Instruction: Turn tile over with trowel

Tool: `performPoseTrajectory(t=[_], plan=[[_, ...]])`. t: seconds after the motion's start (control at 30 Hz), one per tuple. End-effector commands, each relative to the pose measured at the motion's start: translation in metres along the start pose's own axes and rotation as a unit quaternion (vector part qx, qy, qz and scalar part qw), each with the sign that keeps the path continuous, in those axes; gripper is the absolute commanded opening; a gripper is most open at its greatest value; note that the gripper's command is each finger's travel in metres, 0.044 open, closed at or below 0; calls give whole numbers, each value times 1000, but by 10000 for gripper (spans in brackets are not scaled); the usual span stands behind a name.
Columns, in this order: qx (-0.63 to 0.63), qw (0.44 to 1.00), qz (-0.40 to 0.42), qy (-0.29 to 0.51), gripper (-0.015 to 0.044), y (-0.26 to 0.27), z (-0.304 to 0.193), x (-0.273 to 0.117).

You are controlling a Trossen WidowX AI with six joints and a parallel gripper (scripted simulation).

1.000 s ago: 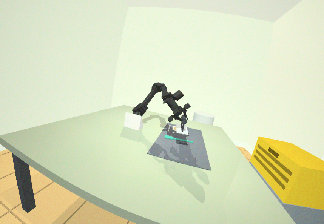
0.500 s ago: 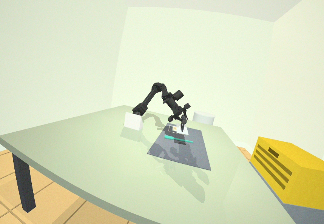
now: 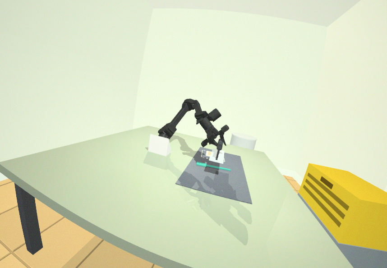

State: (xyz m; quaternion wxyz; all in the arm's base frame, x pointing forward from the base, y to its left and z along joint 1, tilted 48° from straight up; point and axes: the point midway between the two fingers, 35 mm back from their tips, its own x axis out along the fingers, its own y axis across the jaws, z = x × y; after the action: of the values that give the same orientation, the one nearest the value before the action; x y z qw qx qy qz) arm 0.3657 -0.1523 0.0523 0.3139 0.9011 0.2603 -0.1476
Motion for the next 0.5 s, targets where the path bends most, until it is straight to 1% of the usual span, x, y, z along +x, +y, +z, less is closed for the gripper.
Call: performPoseTrajectory(t=[0.0,0.23,0.47], plan=[[48,998,-4,-39,0,5,19,7],[138,984,-13,-115,0,7,54,18],[222,955,-18,-195,0,5,89,26]])
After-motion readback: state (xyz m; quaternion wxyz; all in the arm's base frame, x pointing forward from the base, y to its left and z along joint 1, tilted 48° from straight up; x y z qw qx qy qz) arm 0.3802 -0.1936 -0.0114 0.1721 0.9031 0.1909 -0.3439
